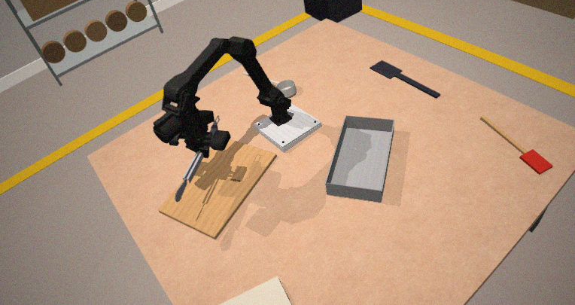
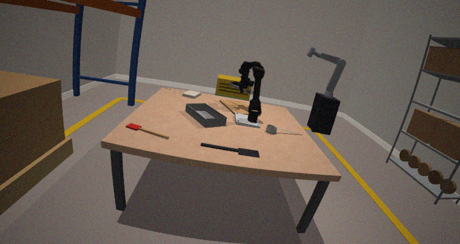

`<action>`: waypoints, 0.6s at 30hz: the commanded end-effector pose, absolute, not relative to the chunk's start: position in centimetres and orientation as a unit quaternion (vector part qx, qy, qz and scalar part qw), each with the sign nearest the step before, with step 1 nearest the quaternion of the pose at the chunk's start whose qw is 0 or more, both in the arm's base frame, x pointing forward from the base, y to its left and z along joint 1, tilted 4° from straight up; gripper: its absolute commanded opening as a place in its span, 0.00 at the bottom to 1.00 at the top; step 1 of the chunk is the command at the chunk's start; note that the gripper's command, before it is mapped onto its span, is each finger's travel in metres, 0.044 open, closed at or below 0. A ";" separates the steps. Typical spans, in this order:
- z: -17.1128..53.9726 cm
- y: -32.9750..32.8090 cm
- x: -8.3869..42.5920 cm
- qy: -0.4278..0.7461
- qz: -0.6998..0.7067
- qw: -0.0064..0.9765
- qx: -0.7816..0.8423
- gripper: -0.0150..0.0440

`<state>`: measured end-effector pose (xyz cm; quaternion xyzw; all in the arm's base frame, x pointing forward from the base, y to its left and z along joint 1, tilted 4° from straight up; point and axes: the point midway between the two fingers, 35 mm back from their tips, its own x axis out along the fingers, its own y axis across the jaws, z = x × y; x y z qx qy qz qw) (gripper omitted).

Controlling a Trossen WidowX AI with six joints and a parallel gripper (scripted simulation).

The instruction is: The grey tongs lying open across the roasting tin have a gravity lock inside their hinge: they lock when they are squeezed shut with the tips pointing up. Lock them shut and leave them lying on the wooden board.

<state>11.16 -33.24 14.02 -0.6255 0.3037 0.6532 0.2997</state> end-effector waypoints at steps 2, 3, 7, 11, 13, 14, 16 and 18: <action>13.1 -33.4 11.1 0.303 0.655 0.297 -0.625 0.00; 13.0 -33.4 11.1 0.303 0.655 0.297 -0.625 0.00; 12.3 -33.5 11.1 0.303 0.655 0.297 -0.625 0.00; 11.7 -33.5 11.1 0.303 0.655 0.297 -0.625 0.00; 11.3 -33.5 11.1 0.303 0.655 0.297 -0.625 0.00; 11.2 -33.5 11.1 0.303 0.655 0.297 -0.625 0.00; 10.8 -33.5 11.0 0.303 0.655 0.297 -0.625 0.00; 10.5 -33.5 11.0 0.303 0.655 0.297 -0.625 0.00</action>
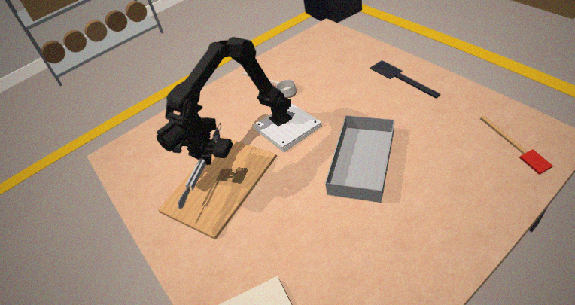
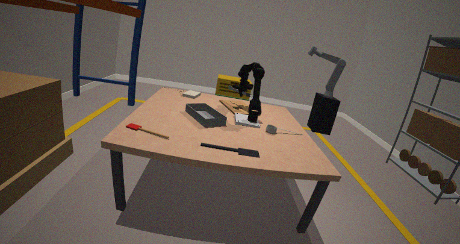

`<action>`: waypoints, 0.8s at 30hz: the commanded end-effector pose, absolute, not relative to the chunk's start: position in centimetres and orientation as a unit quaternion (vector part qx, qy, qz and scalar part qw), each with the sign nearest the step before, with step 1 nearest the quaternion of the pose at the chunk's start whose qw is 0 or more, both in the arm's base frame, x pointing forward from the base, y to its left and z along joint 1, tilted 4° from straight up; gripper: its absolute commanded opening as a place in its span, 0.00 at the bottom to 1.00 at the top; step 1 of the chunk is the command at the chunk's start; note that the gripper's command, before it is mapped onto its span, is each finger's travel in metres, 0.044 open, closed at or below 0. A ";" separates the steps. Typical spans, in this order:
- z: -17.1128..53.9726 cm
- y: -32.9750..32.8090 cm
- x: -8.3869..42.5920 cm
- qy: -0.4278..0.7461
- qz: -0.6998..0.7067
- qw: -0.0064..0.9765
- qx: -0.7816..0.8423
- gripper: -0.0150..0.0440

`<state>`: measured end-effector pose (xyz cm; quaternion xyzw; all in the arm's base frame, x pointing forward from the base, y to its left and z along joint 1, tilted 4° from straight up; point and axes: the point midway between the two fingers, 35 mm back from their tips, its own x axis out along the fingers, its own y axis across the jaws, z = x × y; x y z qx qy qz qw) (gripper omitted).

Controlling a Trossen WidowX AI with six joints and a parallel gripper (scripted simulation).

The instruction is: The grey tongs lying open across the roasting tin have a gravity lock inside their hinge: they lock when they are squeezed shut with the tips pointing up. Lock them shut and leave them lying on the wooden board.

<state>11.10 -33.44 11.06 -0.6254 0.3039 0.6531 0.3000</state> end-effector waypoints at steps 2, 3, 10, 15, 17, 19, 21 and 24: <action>10.2 -33.5 11.0 0.303 0.655 0.297 -0.625 0.00; 10.0 -33.5 11.0 0.303 0.655 0.297 -0.625 0.00; 8.9 -33.4 11.0 0.303 0.654 0.298 -0.625 0.00; 8.1 -33.4 10.9 0.303 0.654 0.298 -0.625 0.00; 7.7 -33.3 10.9 0.303 0.654 0.298 -0.625 0.00; 7.4 -33.3 10.8 0.303 0.654 0.298 -0.625 0.00; 7.1 -33.3 10.8 0.303 0.654 0.298 -0.625 0.00; 6.6 -33.2 10.8 0.303 0.654 0.298 -0.625 0.00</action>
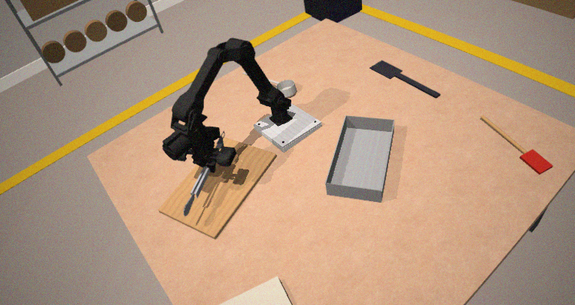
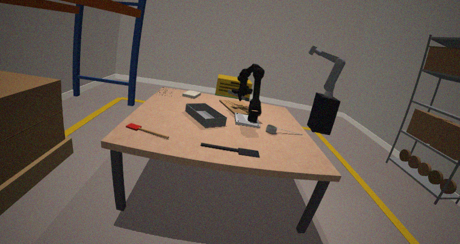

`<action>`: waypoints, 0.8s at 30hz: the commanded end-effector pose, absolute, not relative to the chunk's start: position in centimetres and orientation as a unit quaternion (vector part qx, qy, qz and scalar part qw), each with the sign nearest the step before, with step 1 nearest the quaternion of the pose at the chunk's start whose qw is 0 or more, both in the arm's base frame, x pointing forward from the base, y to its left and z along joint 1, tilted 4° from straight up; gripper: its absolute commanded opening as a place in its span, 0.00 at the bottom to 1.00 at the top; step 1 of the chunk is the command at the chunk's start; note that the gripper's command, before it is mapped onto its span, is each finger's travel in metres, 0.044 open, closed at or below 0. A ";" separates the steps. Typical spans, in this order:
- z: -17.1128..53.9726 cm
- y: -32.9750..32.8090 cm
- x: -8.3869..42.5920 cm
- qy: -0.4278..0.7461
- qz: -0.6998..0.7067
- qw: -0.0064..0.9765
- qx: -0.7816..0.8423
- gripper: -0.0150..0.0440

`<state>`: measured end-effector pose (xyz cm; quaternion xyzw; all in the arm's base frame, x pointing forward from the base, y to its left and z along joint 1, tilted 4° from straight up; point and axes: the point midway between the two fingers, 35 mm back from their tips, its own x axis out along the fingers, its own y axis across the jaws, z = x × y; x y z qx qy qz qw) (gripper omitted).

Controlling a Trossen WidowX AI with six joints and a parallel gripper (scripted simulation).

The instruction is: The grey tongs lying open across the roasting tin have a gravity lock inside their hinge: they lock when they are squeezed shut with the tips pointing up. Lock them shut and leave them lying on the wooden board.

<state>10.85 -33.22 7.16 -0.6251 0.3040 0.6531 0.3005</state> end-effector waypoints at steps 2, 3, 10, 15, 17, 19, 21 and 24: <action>6.3 -33.1 10.7 0.303 0.654 0.298 -0.625 0.00; 6.1 -33.1 10.7 0.303 0.654 0.298 -0.625 0.00; 5.0 -32.9 10.6 0.303 0.654 0.299 -0.625 0.00; 4.9 -32.9 10.6 0.303 0.654 0.299 -0.625 0.00; 5.1 -32.8 10.6 0.303 0.654 0.301 -0.624 0.09; 5.1 -32.8 10.6 0.303 0.654 0.301 -0.624 0.18; 5.1 -32.8 10.6 0.303 0.654 0.301 -0.624 0.27; 5.1 -32.8 10.6 0.303 0.654 0.301 -0.624 0.40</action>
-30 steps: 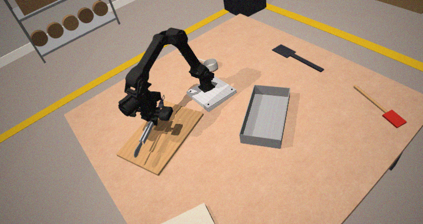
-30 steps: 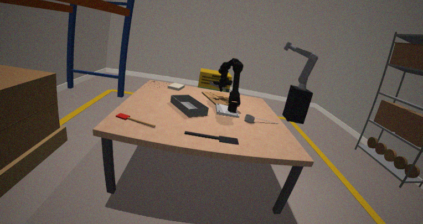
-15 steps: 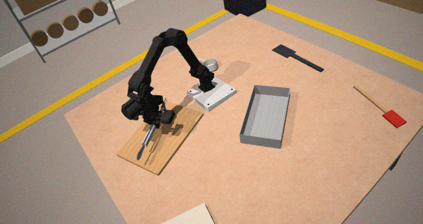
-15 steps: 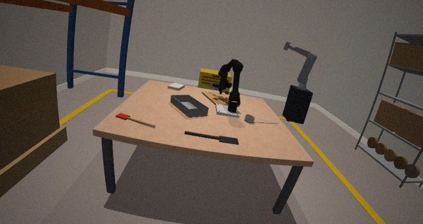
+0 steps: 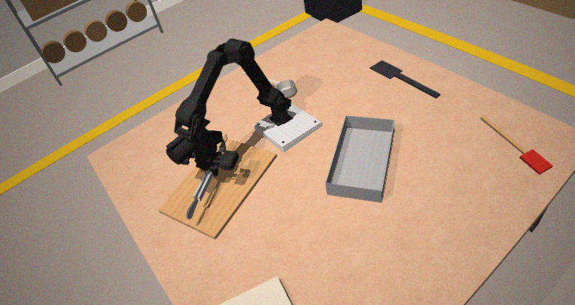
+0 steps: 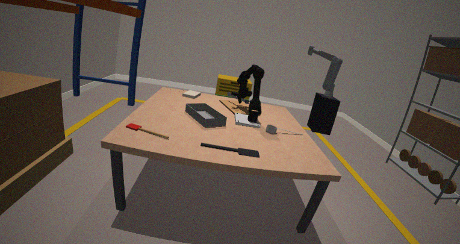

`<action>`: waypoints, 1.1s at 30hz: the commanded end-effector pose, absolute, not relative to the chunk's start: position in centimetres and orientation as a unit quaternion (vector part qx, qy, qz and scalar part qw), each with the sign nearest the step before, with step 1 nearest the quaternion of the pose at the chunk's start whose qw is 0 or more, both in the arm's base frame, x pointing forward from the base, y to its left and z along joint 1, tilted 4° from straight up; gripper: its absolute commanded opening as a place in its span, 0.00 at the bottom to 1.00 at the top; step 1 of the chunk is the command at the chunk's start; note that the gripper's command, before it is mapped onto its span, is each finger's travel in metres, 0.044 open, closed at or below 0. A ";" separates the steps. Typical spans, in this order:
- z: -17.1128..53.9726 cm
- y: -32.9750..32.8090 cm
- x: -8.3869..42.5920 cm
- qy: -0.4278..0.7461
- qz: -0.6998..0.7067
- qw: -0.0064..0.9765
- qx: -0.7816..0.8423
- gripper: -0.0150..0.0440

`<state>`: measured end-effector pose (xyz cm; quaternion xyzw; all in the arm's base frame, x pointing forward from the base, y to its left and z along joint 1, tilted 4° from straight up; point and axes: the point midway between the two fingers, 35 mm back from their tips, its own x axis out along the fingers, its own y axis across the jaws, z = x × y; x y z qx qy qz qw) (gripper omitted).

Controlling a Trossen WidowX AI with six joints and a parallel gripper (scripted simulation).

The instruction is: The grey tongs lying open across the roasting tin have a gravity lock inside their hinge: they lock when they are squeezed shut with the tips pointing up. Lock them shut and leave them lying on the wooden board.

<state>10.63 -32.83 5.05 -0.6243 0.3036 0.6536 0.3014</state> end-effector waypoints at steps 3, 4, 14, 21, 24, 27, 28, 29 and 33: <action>5.1 -32.8 10.6 0.303 0.654 0.301 -0.624 0.53; 5.1 -32.8 10.6 0.303 0.654 0.301 -0.624 0.58; 5.1 -32.8 10.6 0.303 0.654 0.301 -0.624 1.00; 7.8 -30.9 9.5 0.303 0.654 0.301 -0.624 1.00; 10.8 -28.2 8.2 0.302 0.655 0.301 -0.623 1.00; 13.6 -24.9 6.7 0.301 0.656 0.301 -0.623 1.00; 14.3 -23.8 6.2 0.301 0.657 0.301 -0.622 1.00; 15.1 -22.6 5.7 0.301 0.657 0.301 -0.622 1.00; 16.7 -19.6 4.6 0.300 0.658 0.302 -0.621 1.00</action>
